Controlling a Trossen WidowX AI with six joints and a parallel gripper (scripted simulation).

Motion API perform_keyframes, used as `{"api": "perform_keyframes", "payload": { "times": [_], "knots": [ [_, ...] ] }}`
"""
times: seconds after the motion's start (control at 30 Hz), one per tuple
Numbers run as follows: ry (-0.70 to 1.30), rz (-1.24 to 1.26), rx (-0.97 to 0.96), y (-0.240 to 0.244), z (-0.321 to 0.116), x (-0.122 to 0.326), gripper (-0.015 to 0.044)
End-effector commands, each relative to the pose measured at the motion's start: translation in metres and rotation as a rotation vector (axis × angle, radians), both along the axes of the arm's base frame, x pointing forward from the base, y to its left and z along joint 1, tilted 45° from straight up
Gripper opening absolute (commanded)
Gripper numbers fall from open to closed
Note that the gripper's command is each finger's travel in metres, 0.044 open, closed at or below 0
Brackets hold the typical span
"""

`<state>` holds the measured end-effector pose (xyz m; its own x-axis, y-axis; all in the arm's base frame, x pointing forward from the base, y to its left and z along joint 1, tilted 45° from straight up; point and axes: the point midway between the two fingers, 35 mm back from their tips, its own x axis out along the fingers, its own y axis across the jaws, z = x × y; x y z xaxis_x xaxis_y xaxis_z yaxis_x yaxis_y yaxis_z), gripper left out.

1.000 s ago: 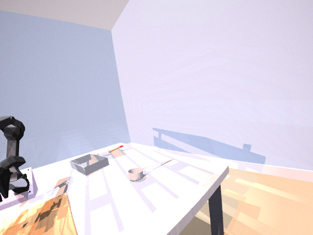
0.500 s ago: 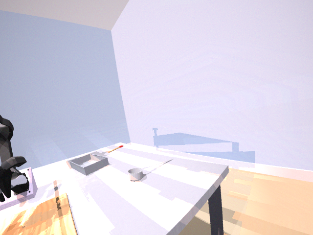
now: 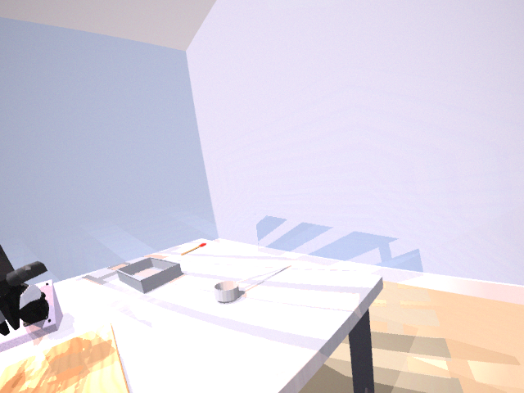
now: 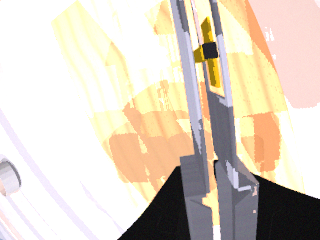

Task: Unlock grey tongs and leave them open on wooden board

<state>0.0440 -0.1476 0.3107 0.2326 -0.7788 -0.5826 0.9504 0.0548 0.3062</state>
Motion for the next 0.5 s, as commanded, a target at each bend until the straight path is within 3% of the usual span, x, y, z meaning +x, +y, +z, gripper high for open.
{"api": "perform_keyframes", "payload": {
  "times": [0.0, 0.47],
  "knots": [
    [0.027, -0.009, 0.026, 0.0017, 0.0033, -0.0009, -0.015],
    [0.169, -0.02, 0.104, 0.0038, 0.0082, -0.0026, -0.015]
  ]
}}
